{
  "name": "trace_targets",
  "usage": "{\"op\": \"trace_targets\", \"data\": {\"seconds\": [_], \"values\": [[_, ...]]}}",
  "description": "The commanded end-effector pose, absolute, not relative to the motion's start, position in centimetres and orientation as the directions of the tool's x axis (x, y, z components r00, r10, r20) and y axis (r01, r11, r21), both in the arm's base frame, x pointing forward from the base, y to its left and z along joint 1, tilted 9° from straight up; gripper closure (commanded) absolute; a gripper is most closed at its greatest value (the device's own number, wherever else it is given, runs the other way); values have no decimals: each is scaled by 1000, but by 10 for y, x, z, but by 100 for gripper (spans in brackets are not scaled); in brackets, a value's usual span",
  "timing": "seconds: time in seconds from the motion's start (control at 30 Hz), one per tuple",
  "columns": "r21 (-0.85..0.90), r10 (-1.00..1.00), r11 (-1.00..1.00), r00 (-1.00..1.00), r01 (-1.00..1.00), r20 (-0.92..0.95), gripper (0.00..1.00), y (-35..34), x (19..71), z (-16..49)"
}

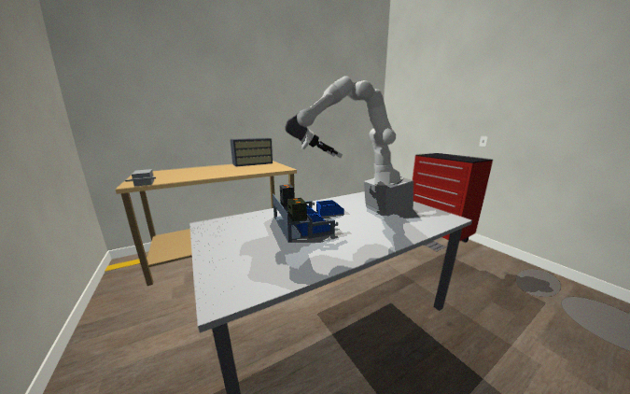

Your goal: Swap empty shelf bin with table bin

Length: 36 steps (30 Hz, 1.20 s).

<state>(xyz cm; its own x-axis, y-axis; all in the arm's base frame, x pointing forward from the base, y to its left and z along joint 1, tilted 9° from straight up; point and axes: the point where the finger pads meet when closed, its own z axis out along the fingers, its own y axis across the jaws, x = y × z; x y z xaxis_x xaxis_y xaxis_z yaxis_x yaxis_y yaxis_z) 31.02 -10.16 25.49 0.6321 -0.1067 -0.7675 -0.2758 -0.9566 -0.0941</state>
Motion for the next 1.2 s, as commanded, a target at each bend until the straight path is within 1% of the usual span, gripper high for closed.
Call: {"op": "trace_targets", "data": {"seconds": [0.0, 1.17], "values": [[-94, -107, -957, 632, -276, -767, 0, -102, 310, 255], [-93, -114, -954, 630, -285, -768, 0, -101, 311, 255]]}}
